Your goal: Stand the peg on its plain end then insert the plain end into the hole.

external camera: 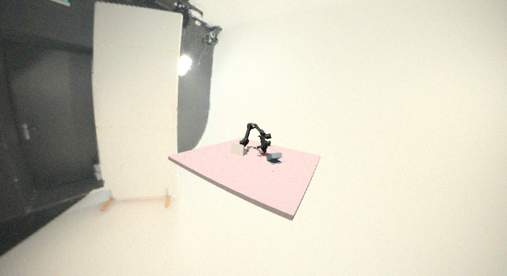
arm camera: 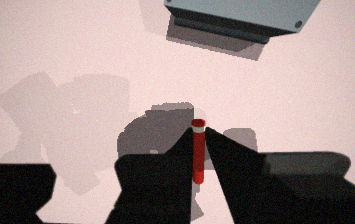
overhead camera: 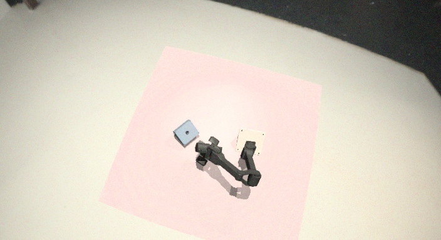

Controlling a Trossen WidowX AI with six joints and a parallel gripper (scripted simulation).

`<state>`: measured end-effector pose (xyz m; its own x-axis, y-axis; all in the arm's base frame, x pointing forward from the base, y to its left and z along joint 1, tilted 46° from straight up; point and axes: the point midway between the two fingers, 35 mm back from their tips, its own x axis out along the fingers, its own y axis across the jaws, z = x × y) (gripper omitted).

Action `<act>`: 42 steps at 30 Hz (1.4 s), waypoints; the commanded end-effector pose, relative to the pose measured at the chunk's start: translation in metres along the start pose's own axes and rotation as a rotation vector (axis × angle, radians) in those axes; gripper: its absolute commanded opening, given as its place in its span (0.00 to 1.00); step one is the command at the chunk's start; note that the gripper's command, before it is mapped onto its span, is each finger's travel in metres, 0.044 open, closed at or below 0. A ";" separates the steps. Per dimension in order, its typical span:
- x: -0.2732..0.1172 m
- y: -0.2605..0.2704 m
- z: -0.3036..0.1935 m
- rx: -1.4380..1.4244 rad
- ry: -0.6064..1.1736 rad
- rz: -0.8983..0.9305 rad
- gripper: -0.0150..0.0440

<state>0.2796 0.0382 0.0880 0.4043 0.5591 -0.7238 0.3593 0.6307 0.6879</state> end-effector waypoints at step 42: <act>-0.024 -0.001 -0.020 0.007 -0.398 -0.004 0.34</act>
<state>0.2560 0.0352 0.1034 0.6758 0.3282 -0.6600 0.3636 0.6304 0.6858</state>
